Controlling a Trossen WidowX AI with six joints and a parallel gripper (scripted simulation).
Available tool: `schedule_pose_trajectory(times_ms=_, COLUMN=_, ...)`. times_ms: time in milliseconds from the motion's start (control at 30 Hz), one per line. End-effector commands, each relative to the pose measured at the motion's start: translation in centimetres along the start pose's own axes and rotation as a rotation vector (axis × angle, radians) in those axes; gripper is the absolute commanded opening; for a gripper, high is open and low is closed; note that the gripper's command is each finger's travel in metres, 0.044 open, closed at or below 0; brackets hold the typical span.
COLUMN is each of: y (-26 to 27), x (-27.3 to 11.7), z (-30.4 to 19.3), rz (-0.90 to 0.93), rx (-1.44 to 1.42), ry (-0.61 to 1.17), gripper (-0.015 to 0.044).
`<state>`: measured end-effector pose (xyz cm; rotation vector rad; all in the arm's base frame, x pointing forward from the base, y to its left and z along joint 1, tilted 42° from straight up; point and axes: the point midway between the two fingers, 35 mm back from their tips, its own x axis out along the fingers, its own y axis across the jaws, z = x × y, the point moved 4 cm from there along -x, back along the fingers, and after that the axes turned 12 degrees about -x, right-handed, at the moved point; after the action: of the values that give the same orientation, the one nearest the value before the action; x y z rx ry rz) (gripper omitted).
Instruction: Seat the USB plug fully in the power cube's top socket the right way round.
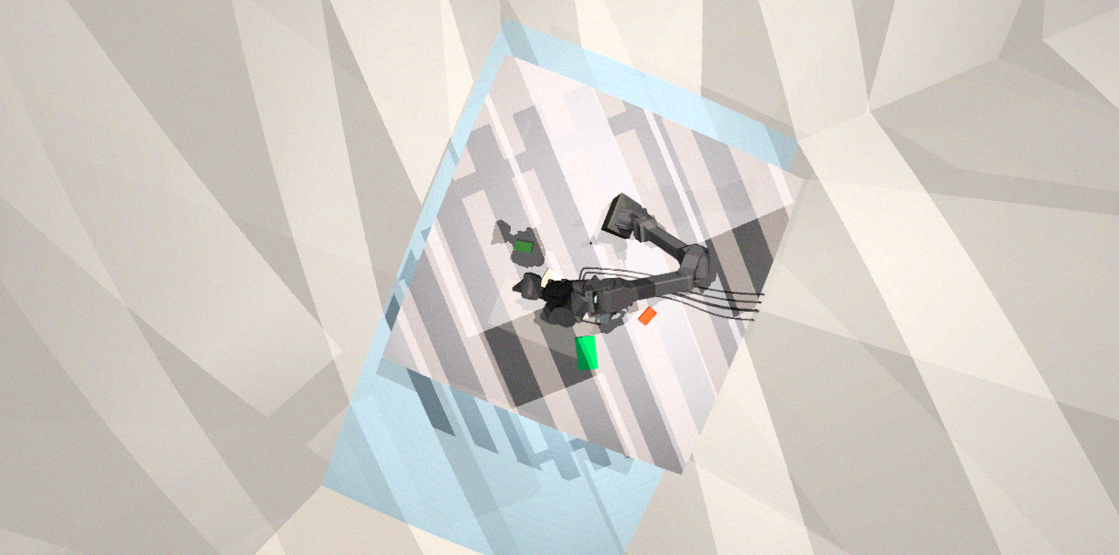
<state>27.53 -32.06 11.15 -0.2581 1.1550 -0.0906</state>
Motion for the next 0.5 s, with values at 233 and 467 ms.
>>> schedule_pose_trajectory(times_ms=233, y=17.0, x=0.1, z=6.1, rz=0.514, rx=-0.866, ry=-0.260, gripper=0.0440)
schedule_pose_trajectory(times_ms=467, y=27.1, x=-2.6, z=6.7, rz=0.797, rx=-1.322, ry=-0.542, gripper=0.0440)
